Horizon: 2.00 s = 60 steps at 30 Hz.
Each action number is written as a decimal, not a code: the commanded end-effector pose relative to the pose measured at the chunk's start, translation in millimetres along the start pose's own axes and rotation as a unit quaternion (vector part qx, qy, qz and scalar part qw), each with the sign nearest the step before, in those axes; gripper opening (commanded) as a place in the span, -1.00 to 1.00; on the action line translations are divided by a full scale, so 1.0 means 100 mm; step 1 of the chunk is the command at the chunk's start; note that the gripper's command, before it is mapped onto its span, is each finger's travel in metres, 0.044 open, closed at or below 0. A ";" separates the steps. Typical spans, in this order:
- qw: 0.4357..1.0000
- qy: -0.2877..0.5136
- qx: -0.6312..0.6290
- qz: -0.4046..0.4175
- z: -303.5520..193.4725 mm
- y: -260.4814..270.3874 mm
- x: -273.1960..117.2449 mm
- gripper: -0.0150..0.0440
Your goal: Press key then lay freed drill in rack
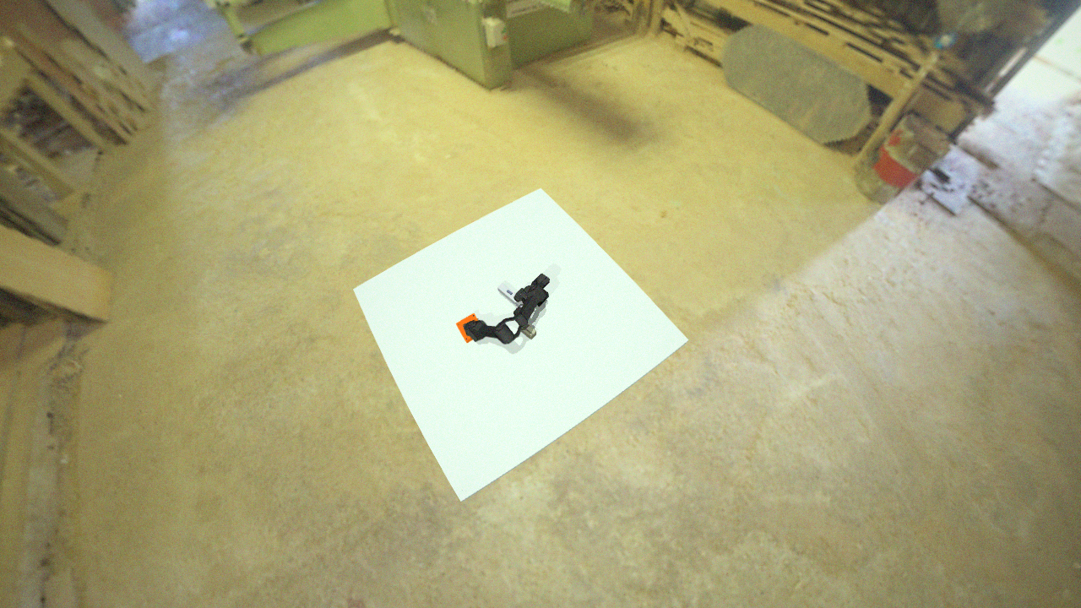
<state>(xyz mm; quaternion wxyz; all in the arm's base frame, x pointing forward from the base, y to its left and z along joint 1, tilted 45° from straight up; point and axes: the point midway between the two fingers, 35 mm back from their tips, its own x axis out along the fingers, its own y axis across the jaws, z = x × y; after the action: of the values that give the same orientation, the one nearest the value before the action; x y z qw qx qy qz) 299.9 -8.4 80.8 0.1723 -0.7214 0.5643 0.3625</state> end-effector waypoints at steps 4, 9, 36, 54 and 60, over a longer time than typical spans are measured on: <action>1.000 0.003 -0.004 0.001 0.03 0.00 0.11 1.00; 1.000 0.003 -0.004 0.001 0.05 0.00 0.19 1.00; 1.000 0.001 0.000 0.001 0.10 0.01 0.37 -0.07; 1.000 0.004 -0.004 0.001 0.02 0.01 0.38 -0.49; 1.000 0.004 -0.004 0.001 -0.05 0.01 0.38 -0.49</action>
<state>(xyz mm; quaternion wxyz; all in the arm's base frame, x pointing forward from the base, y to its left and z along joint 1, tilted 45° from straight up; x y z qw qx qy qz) 301.2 -35.4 52.4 0.1673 -0.7207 0.5652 0.3648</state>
